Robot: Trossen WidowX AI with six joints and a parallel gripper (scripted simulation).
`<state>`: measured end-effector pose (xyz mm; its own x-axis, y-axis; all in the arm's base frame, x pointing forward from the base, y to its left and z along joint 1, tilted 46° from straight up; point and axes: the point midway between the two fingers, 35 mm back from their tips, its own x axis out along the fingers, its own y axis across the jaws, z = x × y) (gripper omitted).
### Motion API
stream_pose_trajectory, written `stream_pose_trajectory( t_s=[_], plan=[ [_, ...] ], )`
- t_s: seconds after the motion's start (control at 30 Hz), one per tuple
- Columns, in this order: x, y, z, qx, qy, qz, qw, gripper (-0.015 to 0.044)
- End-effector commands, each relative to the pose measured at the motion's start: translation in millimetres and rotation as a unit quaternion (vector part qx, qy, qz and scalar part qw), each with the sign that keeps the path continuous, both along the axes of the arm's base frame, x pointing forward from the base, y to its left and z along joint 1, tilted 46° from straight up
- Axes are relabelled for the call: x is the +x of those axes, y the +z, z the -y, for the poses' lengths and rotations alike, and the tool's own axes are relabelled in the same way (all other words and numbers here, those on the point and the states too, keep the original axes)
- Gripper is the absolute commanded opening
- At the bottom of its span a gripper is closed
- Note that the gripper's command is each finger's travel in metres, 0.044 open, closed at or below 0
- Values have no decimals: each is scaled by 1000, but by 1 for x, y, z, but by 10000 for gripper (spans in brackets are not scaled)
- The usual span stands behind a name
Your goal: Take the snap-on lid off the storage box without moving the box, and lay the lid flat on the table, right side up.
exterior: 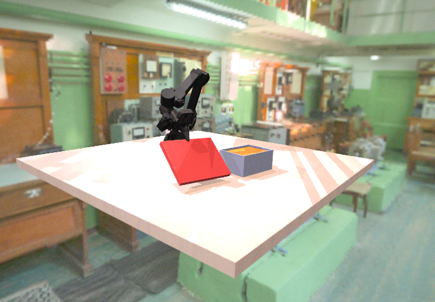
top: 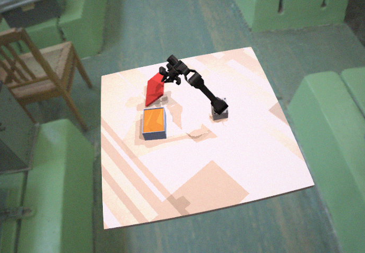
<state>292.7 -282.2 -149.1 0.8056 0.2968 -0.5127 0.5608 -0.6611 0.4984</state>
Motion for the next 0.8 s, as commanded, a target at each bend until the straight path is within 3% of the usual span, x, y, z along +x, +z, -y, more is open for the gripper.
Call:
stream_pose_trajectory(
  t_s=[0.0,0.77],
  plan=[
    [0,-2,-1,-1,-2,0,1000,0],
    [2,-15,-14,-1,-2,0,1000,0]
  ],
)
